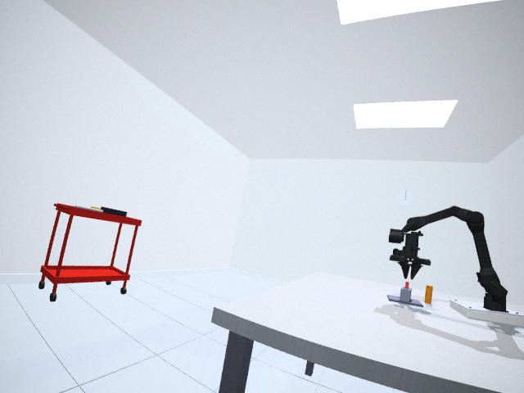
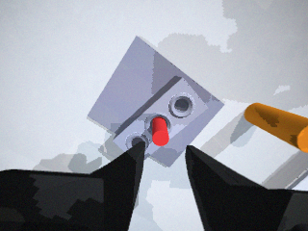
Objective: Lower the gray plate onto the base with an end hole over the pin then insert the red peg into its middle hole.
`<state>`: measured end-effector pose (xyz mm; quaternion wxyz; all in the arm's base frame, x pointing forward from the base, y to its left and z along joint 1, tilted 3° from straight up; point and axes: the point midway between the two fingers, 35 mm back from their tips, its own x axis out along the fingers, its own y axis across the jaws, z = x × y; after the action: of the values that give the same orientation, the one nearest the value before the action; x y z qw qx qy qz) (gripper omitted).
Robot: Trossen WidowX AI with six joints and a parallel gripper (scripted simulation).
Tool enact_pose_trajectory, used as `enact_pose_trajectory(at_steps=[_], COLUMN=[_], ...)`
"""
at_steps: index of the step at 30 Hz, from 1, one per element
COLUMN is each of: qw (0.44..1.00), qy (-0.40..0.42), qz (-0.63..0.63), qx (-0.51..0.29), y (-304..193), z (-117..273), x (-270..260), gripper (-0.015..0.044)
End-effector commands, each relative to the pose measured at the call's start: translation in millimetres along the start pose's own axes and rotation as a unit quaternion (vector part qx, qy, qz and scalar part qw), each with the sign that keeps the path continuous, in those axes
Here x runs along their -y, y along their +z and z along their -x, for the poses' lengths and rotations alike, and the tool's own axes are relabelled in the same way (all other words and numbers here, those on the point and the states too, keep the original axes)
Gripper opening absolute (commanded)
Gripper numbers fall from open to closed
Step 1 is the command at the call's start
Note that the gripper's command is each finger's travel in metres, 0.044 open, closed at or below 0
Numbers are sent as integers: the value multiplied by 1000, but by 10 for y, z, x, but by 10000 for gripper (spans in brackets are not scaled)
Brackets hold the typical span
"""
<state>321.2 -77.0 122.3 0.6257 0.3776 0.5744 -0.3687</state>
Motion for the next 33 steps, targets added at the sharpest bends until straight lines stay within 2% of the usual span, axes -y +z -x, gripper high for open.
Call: enact_pose_trajectory(at_steps=[1, 33], qw=[1000, 1000], qy=[3, 3], qz=[2, 2], qx=[0, 0], y=[0, 1], z=[37, 207], x=[1, 86], gripper=[150, 150])
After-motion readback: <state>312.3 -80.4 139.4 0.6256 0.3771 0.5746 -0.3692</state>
